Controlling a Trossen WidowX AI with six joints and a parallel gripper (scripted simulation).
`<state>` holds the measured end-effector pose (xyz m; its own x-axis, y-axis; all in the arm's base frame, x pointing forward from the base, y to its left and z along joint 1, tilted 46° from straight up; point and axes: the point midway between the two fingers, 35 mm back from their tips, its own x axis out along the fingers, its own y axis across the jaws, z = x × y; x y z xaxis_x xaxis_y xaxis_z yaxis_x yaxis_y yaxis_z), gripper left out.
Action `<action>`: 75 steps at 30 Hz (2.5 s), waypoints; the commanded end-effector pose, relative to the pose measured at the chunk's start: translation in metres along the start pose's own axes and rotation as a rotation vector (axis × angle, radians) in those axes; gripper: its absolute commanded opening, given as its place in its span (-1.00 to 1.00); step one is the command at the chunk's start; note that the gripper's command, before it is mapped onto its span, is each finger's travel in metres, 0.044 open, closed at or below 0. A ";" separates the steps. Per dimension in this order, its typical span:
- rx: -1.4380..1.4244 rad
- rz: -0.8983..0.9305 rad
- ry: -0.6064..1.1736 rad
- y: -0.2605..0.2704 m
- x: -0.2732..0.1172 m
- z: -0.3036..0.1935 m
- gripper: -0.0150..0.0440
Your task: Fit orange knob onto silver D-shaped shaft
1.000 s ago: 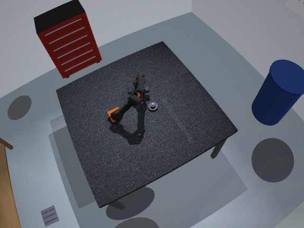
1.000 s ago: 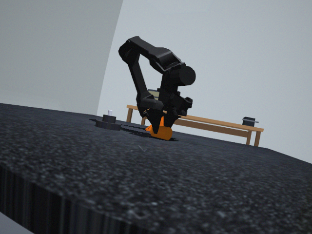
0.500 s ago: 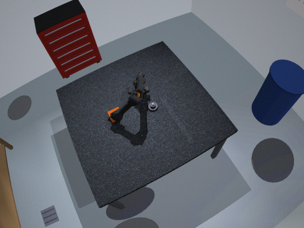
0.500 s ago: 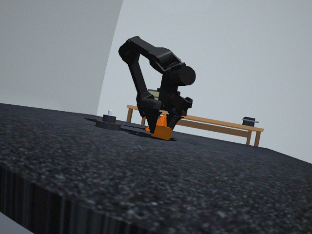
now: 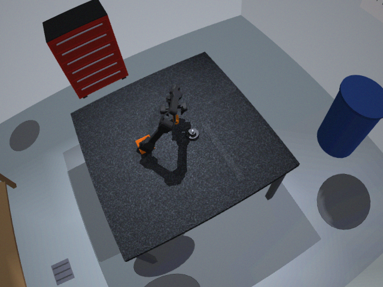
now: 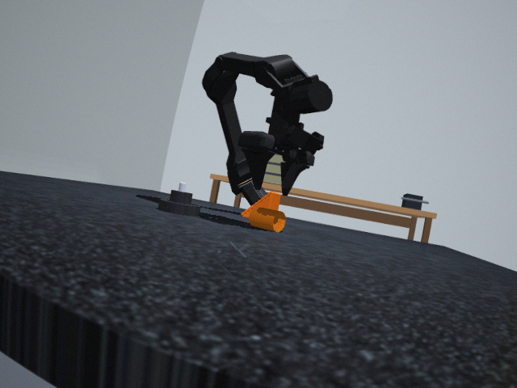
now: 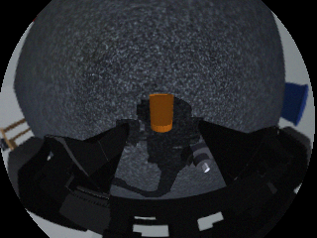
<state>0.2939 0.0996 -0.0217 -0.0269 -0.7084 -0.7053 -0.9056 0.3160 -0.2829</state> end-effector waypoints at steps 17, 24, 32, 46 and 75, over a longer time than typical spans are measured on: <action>-0.003 0.001 0.175 0.001 0.011 0.014 1.00; -0.003 0.001 0.175 0.001 0.019 0.014 1.00; -0.003 0.000 0.175 0.000 0.032 0.015 1.00; -0.003 0.000 0.176 0.000 0.055 0.015 1.00; -0.002 -0.001 0.177 0.000 0.062 0.014 0.16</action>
<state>0.2981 0.0655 -0.0741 -0.1015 -0.8066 -0.5823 -0.9038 0.3194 -0.2848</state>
